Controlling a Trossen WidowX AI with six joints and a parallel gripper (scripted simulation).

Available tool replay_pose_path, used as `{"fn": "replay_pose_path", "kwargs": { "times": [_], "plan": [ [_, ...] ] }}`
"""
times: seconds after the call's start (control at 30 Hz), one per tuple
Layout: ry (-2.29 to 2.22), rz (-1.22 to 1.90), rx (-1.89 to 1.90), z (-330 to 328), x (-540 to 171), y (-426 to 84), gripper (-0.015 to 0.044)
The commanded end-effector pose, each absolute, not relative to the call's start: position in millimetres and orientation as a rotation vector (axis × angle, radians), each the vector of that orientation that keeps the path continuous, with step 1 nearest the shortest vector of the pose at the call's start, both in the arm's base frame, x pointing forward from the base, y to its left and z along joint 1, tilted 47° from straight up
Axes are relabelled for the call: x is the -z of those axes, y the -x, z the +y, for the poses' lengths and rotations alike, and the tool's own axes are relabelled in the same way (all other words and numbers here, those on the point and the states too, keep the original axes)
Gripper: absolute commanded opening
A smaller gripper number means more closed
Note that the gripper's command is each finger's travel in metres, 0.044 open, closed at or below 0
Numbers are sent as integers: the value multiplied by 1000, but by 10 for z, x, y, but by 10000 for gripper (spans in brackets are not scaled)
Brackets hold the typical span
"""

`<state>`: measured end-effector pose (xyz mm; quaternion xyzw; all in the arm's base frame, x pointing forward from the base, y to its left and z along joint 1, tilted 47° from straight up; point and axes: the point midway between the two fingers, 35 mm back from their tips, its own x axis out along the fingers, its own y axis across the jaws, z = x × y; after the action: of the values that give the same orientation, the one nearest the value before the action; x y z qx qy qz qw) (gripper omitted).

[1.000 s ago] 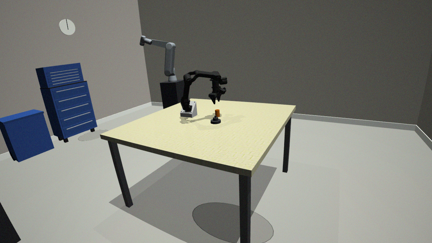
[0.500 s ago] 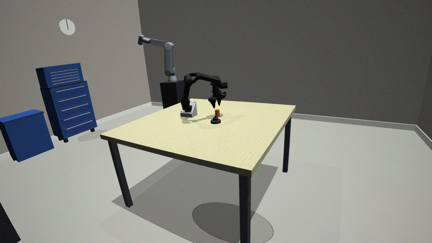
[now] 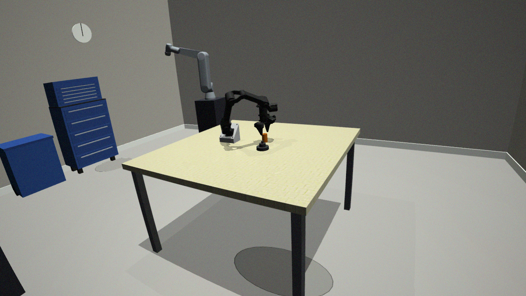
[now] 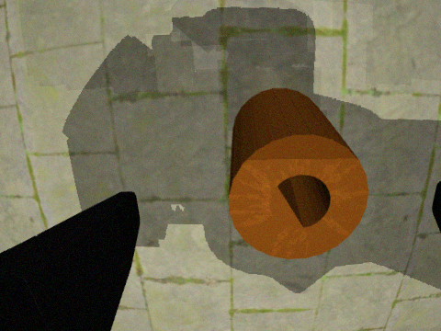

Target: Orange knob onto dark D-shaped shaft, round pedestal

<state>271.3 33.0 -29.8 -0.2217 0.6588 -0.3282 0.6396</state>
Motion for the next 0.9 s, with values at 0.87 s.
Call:
{"fn": "replay_pose_path", "kwargs": {
  "times": [0.87],
  "plan": [
    [515, 1498, 750, -21, 619, -2670, 440]
  ]
}}
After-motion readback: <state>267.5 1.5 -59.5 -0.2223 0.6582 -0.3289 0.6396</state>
